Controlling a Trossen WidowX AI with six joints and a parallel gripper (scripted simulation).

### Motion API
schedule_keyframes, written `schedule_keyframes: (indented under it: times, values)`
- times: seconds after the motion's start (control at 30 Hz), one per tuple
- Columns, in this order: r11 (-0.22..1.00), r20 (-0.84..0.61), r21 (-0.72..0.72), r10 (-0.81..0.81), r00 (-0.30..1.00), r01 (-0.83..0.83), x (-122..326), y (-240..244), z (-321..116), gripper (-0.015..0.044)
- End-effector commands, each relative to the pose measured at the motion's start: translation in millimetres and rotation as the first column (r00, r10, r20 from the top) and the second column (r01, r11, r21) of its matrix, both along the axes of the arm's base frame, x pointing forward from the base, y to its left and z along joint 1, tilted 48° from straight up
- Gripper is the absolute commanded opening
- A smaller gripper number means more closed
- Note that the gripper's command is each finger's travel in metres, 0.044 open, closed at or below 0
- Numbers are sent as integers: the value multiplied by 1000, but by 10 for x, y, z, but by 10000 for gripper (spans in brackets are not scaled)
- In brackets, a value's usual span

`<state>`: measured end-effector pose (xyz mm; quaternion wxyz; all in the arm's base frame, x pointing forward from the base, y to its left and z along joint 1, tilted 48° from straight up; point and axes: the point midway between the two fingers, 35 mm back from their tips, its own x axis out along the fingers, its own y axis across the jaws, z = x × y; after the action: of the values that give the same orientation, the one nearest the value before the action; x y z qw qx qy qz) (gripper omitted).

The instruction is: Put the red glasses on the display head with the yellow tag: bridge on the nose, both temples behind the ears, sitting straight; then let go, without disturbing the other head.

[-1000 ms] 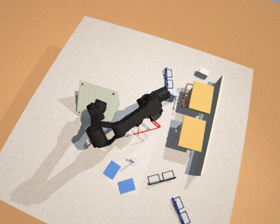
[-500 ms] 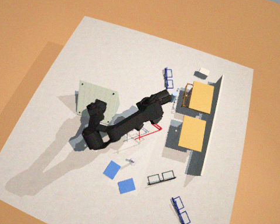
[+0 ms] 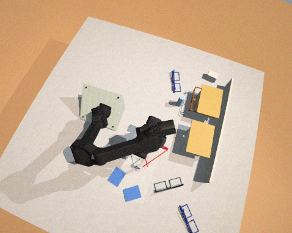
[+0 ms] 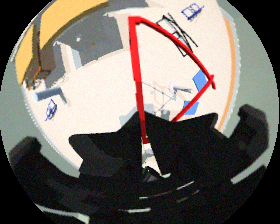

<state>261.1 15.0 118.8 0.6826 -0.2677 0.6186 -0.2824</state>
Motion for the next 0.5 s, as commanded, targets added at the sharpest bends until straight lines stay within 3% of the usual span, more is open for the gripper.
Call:
schedule_keyframes:
  times: [0.0,0.23,0.47]
  values:
    - [998,-51,-13,54,997,-55,-21,-215,233,0]
    - [991,-135,-32,123,983,-129,-129,-537,547,0]
    - [990,-143,-34,129,981,-136,-144,-568,577,0]
